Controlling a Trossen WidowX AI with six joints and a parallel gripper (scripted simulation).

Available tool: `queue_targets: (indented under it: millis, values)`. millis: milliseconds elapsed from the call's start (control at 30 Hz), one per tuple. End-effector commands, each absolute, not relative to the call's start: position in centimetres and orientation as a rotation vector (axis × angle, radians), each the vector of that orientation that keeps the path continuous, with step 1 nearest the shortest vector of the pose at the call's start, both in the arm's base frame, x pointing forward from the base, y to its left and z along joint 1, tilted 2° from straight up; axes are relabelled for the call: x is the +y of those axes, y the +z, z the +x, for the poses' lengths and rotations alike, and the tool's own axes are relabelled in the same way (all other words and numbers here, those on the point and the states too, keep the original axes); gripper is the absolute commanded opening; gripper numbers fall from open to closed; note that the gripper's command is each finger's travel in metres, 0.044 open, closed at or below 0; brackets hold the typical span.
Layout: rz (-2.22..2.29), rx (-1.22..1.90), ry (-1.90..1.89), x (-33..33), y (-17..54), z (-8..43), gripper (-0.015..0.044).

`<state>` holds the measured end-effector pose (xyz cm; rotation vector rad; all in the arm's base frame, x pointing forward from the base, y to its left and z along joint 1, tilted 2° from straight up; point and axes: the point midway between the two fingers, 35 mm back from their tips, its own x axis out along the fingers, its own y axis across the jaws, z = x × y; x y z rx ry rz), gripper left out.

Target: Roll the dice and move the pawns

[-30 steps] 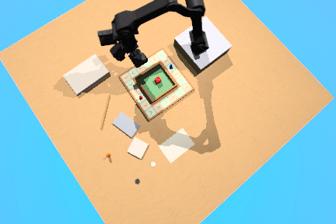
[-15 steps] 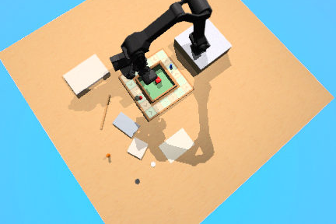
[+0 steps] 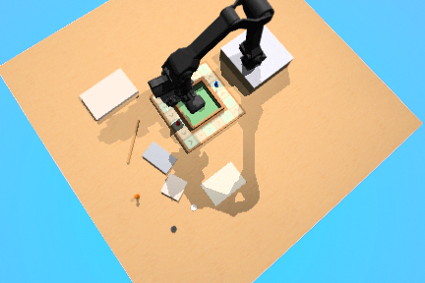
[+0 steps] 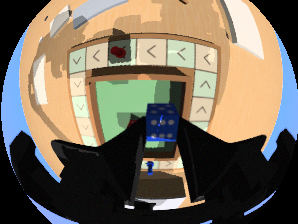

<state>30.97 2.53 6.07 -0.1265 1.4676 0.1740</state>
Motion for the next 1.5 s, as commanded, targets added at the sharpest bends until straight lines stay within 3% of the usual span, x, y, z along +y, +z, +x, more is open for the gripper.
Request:
queue_targets:
  millis: [0, 700, 1067, 1467]
  values:
    - [-0.109, 1.36, 0.179, 2.5, 5.7, 31.2, 0.0]
    - [-0.045, 0.674, 0.201, 2.6, 4.5, 32.0, 0.0]
    - [-0.044, 0.67, 0.201, 3.2, 4.3, 32.1, 0.0]
    - [-0.038, 0.671, 0.203, 8.6, 8.6, 27.0, 0.0]
